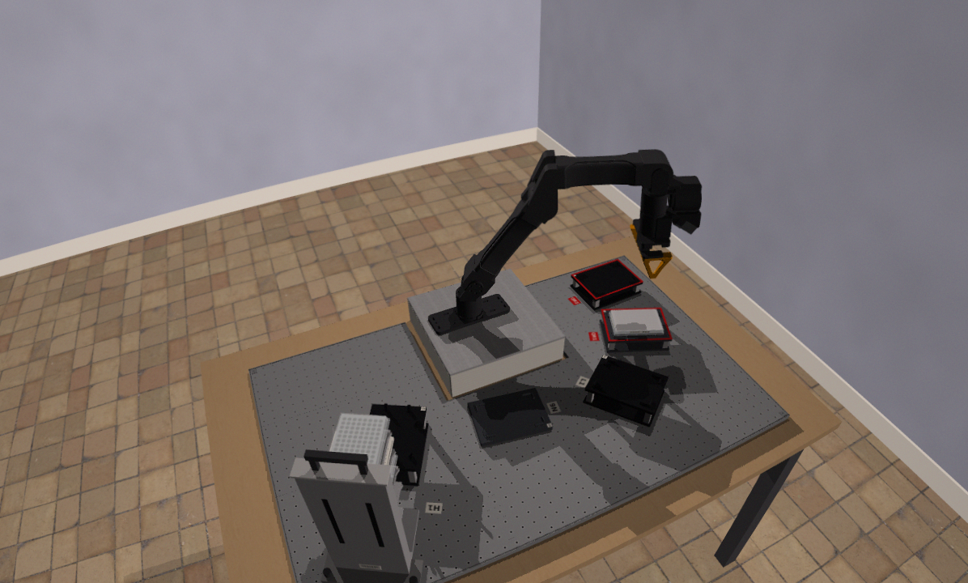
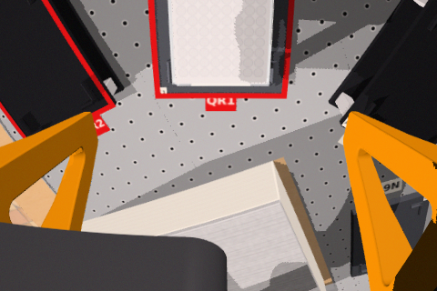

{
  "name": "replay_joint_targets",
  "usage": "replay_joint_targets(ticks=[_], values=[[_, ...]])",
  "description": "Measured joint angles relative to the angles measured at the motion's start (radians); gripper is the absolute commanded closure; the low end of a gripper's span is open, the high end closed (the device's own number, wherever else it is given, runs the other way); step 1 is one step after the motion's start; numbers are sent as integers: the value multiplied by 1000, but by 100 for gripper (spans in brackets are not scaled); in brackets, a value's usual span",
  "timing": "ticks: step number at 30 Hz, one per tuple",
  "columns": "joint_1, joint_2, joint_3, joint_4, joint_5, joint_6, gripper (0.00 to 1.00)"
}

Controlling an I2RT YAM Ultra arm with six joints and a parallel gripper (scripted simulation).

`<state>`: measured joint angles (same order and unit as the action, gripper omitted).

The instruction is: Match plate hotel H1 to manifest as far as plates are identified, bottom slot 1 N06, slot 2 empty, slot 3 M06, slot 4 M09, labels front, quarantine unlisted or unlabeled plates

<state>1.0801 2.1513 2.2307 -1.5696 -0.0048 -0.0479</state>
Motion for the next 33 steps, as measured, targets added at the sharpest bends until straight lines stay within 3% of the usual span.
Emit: replay_joint_targets(ticks=[20,33], values=[[-2,0,0,0,0,-4,0],[-89,-26,-39,-1,0,-70,0]])
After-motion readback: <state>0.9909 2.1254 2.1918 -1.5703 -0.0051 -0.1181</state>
